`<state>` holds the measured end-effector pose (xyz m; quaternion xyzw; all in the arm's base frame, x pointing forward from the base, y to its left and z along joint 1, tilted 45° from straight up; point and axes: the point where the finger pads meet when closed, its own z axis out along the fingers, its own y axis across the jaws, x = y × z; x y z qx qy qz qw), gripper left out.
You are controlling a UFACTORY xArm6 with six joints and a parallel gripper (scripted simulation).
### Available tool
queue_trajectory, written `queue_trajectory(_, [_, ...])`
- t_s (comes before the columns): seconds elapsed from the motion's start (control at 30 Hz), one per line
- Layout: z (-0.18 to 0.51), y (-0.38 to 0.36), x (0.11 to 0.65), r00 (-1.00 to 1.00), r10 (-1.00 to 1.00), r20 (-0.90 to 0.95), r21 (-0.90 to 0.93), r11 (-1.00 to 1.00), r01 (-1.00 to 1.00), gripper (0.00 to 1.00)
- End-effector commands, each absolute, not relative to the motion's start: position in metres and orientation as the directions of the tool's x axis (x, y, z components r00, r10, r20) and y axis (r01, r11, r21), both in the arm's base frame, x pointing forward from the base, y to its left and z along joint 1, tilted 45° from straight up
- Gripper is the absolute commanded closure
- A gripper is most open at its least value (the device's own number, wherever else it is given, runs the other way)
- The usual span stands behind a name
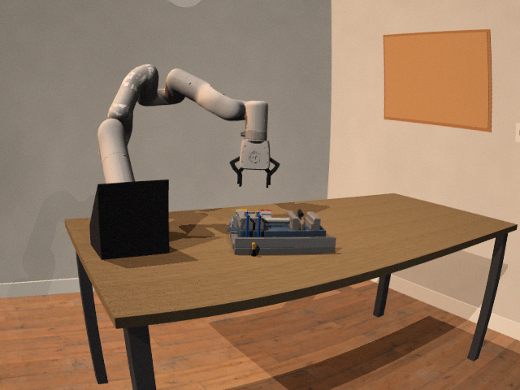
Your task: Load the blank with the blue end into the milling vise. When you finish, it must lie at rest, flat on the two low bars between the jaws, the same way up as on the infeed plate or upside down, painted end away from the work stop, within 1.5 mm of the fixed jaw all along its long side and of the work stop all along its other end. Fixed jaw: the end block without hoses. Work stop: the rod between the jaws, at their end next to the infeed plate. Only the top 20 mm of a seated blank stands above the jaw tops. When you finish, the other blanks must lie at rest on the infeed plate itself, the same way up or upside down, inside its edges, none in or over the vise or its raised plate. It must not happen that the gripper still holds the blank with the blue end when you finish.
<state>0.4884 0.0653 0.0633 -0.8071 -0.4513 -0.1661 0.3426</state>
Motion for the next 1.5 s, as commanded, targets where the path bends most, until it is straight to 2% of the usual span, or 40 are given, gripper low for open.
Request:
queue_trajectory(0.0, [0.066, 0.066, 0.4908, 0.537, 0.614, 0.578, -0.4, -0.36, 0.843, 0.0])
queue_trajectory(1.47, [0.0737, 0.0731, 0.4967, 0.536, 0.614, 0.579, -0.399, -0.36, 0.843, 0.0])
